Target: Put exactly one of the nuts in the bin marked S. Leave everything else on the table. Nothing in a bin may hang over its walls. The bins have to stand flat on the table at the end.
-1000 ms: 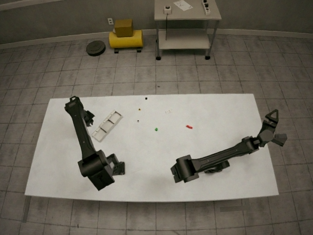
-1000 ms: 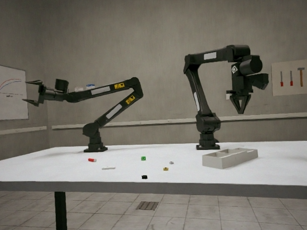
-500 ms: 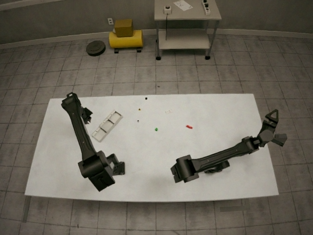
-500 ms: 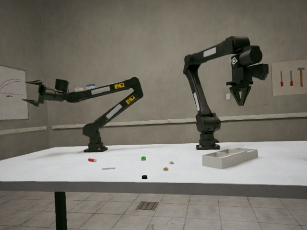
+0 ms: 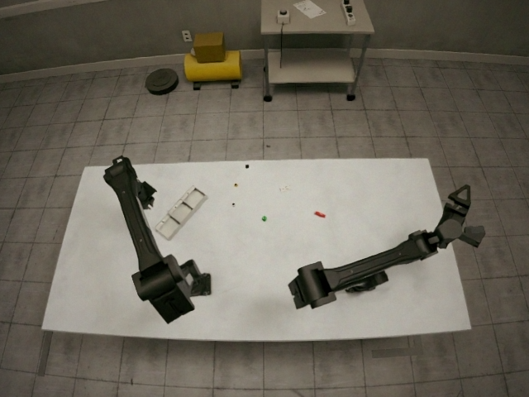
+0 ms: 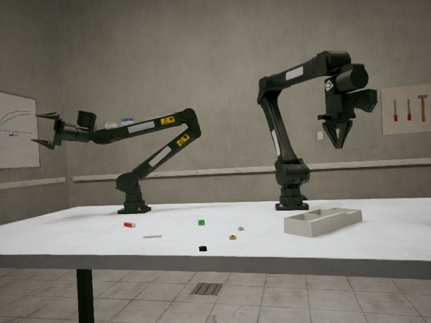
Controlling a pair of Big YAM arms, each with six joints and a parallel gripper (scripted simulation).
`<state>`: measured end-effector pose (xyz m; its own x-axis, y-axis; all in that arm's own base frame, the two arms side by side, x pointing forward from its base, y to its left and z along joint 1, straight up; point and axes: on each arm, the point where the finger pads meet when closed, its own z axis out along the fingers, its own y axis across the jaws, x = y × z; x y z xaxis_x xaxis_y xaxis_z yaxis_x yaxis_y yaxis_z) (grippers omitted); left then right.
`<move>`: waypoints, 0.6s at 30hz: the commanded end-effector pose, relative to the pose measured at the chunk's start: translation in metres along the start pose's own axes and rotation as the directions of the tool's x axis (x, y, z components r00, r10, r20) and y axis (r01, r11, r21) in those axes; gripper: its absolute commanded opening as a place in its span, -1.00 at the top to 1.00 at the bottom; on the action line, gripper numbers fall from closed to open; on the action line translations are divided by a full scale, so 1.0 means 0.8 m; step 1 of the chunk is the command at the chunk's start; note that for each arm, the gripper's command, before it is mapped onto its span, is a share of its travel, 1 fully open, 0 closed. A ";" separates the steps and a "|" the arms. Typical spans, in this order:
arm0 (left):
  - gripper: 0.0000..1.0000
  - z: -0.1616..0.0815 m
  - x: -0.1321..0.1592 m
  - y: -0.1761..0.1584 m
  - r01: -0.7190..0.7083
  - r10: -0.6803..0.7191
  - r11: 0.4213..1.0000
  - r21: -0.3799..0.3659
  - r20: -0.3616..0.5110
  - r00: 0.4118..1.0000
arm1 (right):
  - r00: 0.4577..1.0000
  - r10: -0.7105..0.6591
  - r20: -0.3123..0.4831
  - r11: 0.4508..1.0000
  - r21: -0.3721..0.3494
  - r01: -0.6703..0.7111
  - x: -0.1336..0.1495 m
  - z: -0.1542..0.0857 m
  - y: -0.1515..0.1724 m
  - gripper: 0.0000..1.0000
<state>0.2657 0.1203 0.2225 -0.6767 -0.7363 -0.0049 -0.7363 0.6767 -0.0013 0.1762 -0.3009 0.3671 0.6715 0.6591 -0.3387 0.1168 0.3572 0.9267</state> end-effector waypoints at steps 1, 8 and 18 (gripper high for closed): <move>0.83 0.005 -0.001 -0.004 -0.019 0.019 1.000 0.000 -0.004 1.000 | 1.000 -0.007 0.014 1.000 -0.002 0.007 -0.008 -0.001 0.003 -1.00; 0.83 0.005 -0.001 -0.004 -0.019 0.019 1.000 0.001 -0.001 1.000 | 1.000 -0.007 0.014 1.000 -0.002 0.007 -0.008 -0.001 0.003 -1.00; 0.40 0.007 0.012 -0.021 -0.126 0.126 0.992 0.010 0.023 0.992 | 1.000 -0.007 0.014 1.000 -0.002 0.007 -0.008 -0.001 0.003 -1.00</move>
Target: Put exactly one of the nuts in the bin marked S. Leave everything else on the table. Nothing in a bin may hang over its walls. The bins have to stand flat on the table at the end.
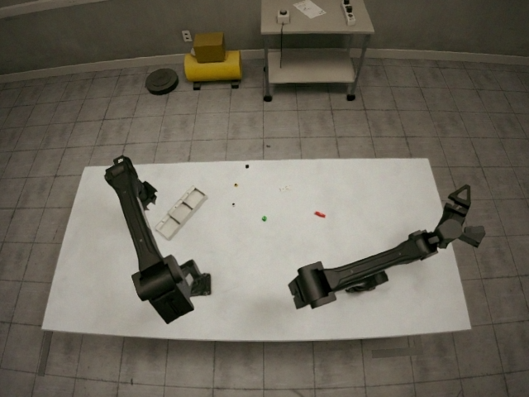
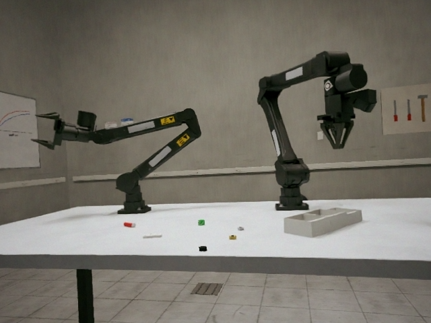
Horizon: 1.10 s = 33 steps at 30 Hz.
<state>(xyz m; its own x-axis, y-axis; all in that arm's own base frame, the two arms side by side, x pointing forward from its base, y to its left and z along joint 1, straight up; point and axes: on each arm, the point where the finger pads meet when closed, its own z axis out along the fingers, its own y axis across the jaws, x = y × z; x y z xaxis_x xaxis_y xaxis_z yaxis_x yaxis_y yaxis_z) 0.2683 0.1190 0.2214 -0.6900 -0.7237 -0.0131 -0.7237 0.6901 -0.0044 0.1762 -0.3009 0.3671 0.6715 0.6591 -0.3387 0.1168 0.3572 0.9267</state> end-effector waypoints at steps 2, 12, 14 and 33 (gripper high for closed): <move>0.40 0.015 0.022 -0.034 -0.181 0.181 0.983 0.007 0.014 0.983 | 1.000 -0.007 0.014 1.000 -0.002 0.007 -0.008 -0.001 0.003 -1.00; 0.40 0.064 0.068 -0.107 -0.496 0.496 0.868 0.006 0.000 0.868 | 1.000 -0.007 0.014 1.000 -0.002 0.007 -0.008 -0.001 0.003 -1.00; 0.40 0.068 0.073 -0.115 -0.580 0.580 0.815 0.006 0.001 0.815 | 1.000 -0.007 0.014 1.000 -0.002 0.007 -0.008 -0.001 0.003 -1.00; 0.40 0.118 0.151 -0.276 -0.947 0.947 0.320 0.006 -0.003 0.320 | 1.000 -0.007 0.014 1.000 -0.002 0.007 -0.008 -0.001 0.003 -1.00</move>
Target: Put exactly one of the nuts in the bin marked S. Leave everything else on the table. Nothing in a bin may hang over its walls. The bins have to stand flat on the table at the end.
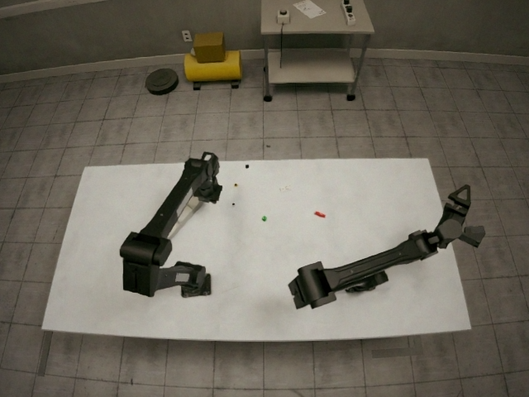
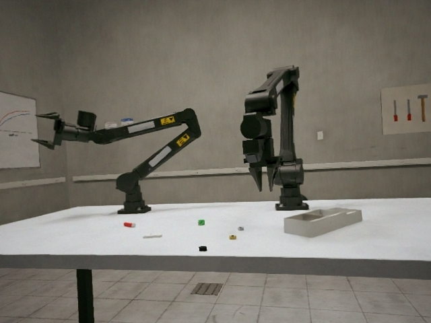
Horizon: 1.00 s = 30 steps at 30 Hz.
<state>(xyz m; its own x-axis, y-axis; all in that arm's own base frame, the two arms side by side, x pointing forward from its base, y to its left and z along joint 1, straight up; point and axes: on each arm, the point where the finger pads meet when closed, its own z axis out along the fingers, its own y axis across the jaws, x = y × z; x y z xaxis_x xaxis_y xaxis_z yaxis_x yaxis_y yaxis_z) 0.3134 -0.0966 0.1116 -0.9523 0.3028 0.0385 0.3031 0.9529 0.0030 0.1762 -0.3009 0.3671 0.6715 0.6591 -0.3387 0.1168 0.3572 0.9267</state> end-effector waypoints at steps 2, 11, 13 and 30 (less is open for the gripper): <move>0.40 -0.011 -0.057 -0.033 -0.181 0.181 0.983 -0.008 0.029 0.983 | 1.000 -0.007 0.014 1.000 -0.002 0.007 -0.008 -0.001 0.003 -1.00; 0.40 0.030 -0.067 -0.087 -0.456 0.456 0.890 -0.008 -0.015 0.890 | 1.000 -0.007 0.014 1.000 -0.002 0.007 -0.008 -0.001 0.003 -1.00; 0.40 0.030 -0.068 -0.078 -0.486 0.486 0.874 -0.009 -0.016 0.874 | 1.000 -0.007 0.014 1.000 -0.002 0.007 -0.008 -0.001 0.003 -1.00; 0.40 0.027 -0.085 -0.084 -0.803 0.803 0.595 -0.035 -0.005 0.596 | 1.000 -0.007 0.014 1.000 -0.002 0.007 -0.008 -0.001 0.003 -1.00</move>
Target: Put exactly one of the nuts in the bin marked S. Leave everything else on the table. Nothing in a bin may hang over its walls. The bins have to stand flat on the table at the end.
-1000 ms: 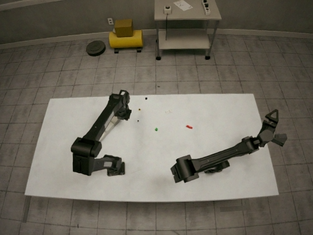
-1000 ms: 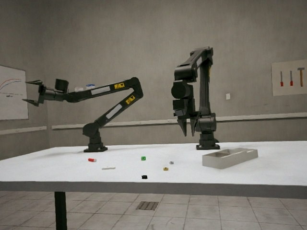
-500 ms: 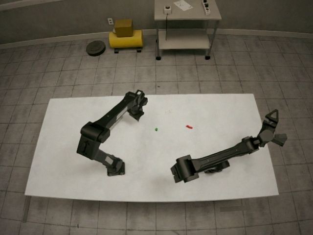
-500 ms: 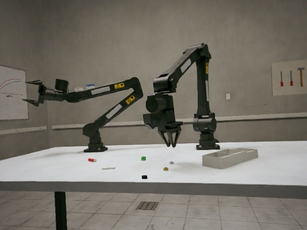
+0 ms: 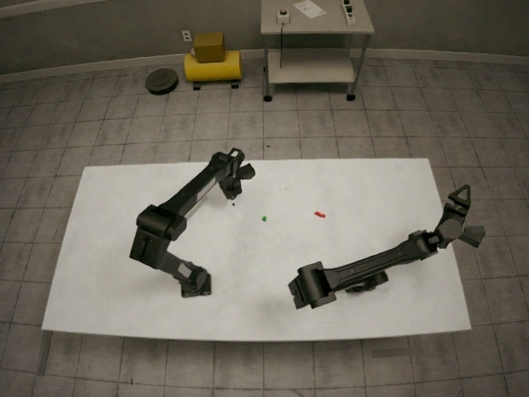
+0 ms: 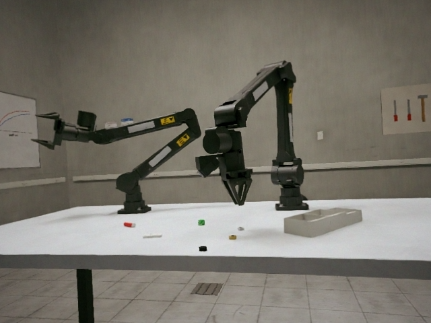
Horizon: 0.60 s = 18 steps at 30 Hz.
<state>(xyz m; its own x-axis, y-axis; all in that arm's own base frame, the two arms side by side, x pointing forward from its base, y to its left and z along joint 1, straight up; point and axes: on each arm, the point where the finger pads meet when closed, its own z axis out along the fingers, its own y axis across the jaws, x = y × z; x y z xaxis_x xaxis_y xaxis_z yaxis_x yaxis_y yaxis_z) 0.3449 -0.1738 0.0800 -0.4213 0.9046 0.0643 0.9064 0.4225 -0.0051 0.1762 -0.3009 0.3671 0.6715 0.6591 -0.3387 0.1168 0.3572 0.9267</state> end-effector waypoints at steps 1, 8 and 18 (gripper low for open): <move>0.40 -0.010 -0.013 0.010 -0.106 0.106 0.994 -0.018 0.033 0.994 | 1.000 -0.007 0.014 1.000 -0.002 0.007 -0.008 -0.001 0.003 -1.00; 0.40 -0.008 -0.007 0.004 -0.310 0.313 0.949 -0.049 0.075 0.947 | 1.000 -0.007 0.014 1.000 -0.002 0.007 -0.008 -0.001 0.003 -1.00; 0.40 -0.006 0.008 -0.002 -0.337 0.340 0.940 -0.051 0.076 0.937 | 1.000 -0.007 0.014 1.000 -0.002 0.007 -0.008 -0.001 0.003 -1.00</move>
<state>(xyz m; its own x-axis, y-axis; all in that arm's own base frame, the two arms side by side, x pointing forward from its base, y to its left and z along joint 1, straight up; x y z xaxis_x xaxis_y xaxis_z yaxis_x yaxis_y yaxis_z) 0.3407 -0.1730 0.0818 -0.1153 0.9933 -0.0036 0.9933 0.1153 0.0092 0.1762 -0.3009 0.3671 0.6715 0.6591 -0.3387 0.1168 0.3572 0.9267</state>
